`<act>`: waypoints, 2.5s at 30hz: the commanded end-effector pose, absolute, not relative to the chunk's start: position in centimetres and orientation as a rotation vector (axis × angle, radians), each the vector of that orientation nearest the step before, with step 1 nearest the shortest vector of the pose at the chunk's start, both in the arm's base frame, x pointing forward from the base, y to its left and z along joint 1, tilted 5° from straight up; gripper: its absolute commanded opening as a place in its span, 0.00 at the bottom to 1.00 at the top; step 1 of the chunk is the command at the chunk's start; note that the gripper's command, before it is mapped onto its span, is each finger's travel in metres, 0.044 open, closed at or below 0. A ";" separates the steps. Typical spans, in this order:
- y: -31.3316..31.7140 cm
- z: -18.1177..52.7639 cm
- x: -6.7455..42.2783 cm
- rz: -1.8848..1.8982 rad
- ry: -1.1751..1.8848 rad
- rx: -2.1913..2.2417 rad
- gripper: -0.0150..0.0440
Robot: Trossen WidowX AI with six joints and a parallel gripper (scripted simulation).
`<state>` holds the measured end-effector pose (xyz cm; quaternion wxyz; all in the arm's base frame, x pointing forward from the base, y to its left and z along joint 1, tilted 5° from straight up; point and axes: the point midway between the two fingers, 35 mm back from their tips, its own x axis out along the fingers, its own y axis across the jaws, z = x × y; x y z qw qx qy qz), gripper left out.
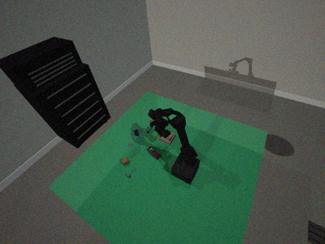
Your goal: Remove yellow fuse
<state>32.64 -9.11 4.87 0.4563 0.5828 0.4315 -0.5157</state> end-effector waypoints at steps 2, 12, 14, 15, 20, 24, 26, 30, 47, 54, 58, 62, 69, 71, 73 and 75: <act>-12.4 4.9 32.5 -1.264 1.062 1.436 0.25; -15.7 4.7 31.8 -1.264 1.060 1.435 0.25; -15.7 4.5 31.9 -1.264 1.060 1.435 0.25; -15.7 4.3 31.9 -1.264 1.060 1.435 0.25; -15.6 3.5 32.0 -1.264 1.060 1.435 0.25; -15.6 2.9 32.1 -1.264 1.060 1.435 0.25; -15.6 2.6 32.1 -1.264 1.060 1.435 0.25; -15.6 1.9 32.2 -1.264 1.060 1.435 0.25; -15.6 1.1 32.2 -1.268 1.060 1.433 0.61; -15.7 3.6 32.0 -1.265 1.060 1.434 0.81; -15.7 4.7 31.8 -1.264 1.060 1.435 0.81; -15.7 4.7 31.8 -1.264 1.060 1.435 0.81; -15.7 4.5 31.8 -1.271 1.058 1.436 0.81; -15.7 4.5 31.8 -1.271 1.058 1.436 0.81; -15.7 4.5 31.8 -1.271 1.058 1.436 0.81; -15.7 4.5 31.8 -1.271 1.058 1.436 0.81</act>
